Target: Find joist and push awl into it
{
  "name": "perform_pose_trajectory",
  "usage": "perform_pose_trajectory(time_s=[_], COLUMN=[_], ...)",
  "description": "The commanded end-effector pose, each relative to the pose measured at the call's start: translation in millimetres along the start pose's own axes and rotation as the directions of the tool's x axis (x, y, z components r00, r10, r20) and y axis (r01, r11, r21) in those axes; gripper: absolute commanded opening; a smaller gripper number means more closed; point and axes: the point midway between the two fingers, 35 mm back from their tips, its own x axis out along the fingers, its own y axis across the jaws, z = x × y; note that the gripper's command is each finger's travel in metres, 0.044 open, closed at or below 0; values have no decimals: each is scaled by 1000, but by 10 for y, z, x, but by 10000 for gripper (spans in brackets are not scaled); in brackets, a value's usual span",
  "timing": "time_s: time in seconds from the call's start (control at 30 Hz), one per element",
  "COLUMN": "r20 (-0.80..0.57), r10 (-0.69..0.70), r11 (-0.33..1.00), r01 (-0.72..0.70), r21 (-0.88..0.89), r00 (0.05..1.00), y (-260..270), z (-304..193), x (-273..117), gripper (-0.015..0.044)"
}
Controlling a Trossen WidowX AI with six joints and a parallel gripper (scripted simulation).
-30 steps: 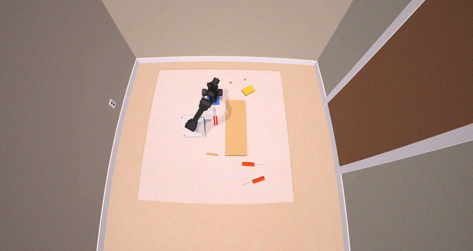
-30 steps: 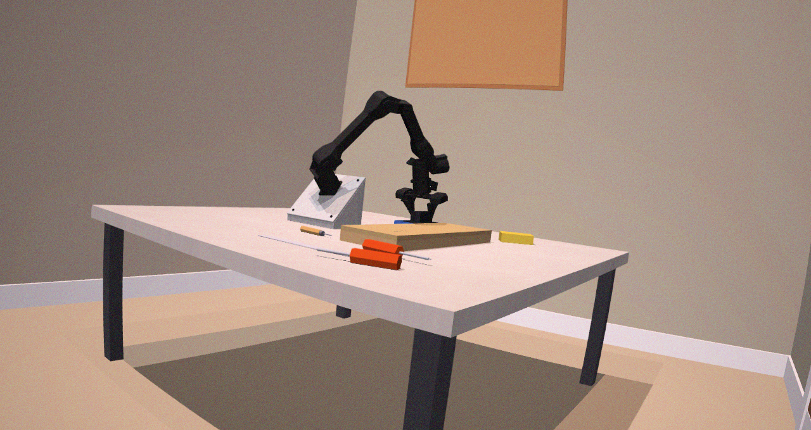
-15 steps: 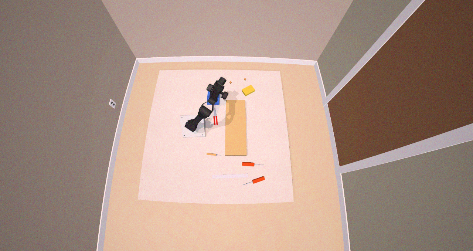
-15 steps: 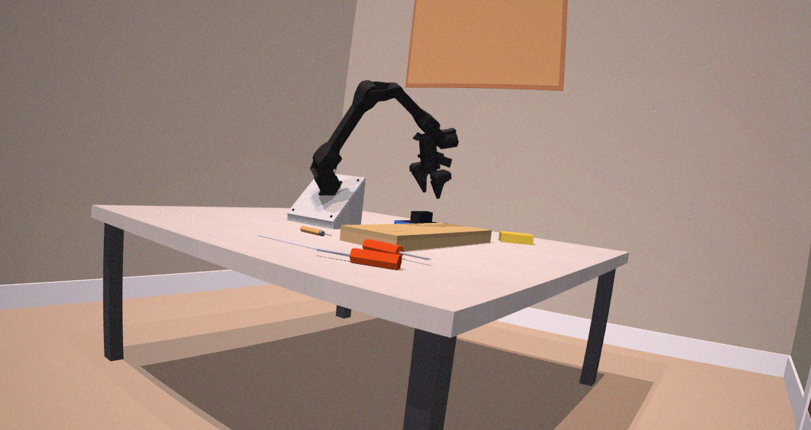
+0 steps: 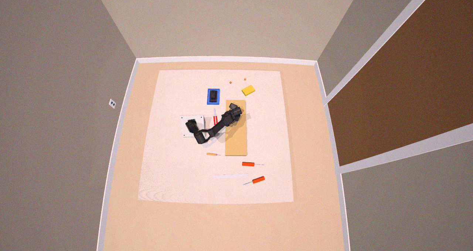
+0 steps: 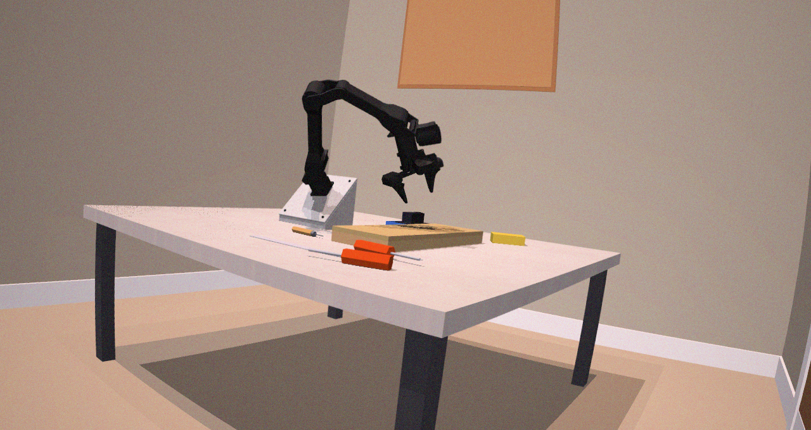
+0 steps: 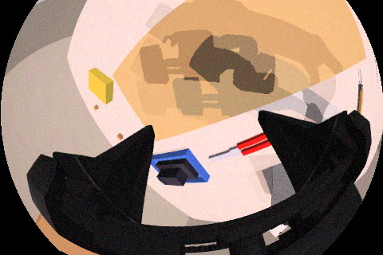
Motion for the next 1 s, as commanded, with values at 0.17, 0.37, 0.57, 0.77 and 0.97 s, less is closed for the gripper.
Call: perform_pose_trajectory(time_s=[0.17, 0.37, 0.57, 0.77, 0.97], r20=[97, 148, 167, 151, 150], r10=[-68, -162, -295, -408, -408], r11=[551, -46, -603, -835, -835], r01=[-44, -158, -318, -434, -435], r21=[833, 986, 732, 339, 337], r00=[993, 976, 941, 901, 901], y=[-1385, -2247, -2994, -3425, -3426], z=[413, 336, 11, -345, -346], x=[-301, -487, -672, -803, -804], gripper=[440, 440, 440, 440, 440])
